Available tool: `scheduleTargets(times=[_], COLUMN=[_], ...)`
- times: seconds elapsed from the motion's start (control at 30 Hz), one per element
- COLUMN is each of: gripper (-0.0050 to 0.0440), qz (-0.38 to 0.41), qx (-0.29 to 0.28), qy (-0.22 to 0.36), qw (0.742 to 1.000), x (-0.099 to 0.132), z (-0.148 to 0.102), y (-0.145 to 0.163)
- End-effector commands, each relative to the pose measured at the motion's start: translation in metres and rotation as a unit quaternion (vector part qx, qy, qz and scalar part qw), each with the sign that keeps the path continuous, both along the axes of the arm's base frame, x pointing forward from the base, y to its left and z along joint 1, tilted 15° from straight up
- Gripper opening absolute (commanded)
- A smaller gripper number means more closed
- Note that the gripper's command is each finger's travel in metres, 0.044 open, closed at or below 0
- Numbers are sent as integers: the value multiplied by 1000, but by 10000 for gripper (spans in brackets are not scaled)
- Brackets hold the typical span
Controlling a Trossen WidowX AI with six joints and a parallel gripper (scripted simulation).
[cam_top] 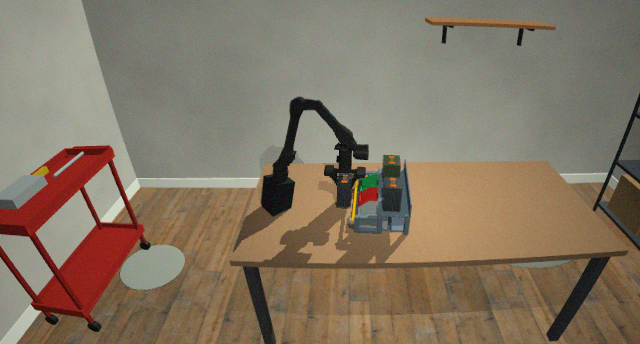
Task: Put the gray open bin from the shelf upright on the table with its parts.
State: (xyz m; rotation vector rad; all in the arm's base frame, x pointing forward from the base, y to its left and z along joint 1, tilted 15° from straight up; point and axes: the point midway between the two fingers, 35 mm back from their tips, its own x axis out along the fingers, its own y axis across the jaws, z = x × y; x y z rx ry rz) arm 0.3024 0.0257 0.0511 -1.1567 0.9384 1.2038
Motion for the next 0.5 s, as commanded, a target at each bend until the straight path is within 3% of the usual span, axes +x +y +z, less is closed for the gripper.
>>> scheduleTargets(times=[0.0, 0.47], gripper=[0, 0], qz=[-2, -1], qx=[-1, -1], qy=[-29, -21], qw=[1000, 1000], x=[8, 6], z=[17, 12], y=[-1, -1])
